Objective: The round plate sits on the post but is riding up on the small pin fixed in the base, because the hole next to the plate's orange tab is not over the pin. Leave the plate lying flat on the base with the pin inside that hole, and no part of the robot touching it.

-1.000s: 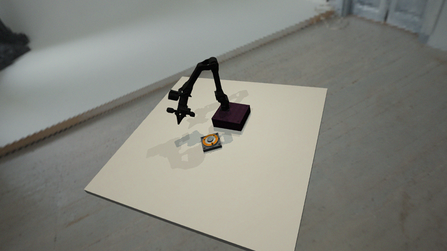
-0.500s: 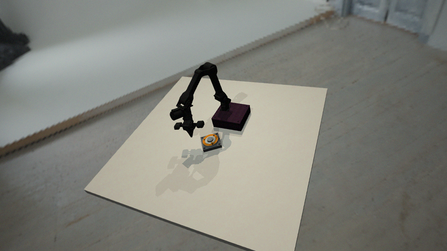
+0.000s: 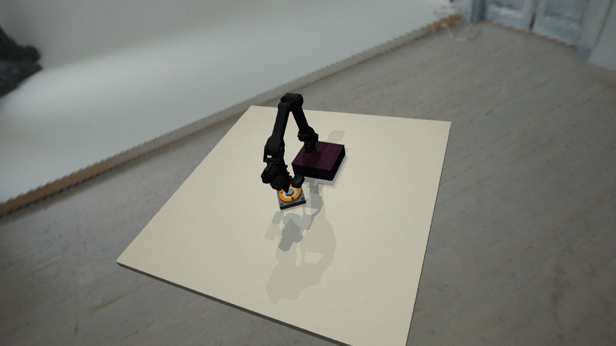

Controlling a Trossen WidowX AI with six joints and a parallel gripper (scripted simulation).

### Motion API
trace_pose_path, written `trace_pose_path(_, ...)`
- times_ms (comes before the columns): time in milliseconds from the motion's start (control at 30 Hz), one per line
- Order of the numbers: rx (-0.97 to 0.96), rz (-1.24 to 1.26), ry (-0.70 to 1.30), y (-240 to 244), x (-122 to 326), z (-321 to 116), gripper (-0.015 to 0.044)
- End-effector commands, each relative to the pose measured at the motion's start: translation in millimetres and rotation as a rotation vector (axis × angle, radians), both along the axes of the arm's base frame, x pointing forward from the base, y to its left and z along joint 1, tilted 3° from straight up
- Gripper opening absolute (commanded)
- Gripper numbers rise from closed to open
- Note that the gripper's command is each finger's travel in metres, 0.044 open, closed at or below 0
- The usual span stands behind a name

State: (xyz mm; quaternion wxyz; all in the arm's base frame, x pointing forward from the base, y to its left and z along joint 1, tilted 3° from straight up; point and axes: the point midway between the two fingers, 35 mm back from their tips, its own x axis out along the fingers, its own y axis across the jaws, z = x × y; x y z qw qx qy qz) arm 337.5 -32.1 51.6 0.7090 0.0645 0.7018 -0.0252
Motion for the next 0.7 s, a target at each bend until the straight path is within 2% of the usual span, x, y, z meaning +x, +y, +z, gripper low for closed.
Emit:
trace_pose_path(0,-0.011,-0.028,0.013,-2,0,0,0.0)
trace_pose_path(333,-0.01,-0.028,0.013,0,0,-47,0.0)
trace_pose_path(667,-0.009,-0.028,0.013,9,-3,-48,0.0)
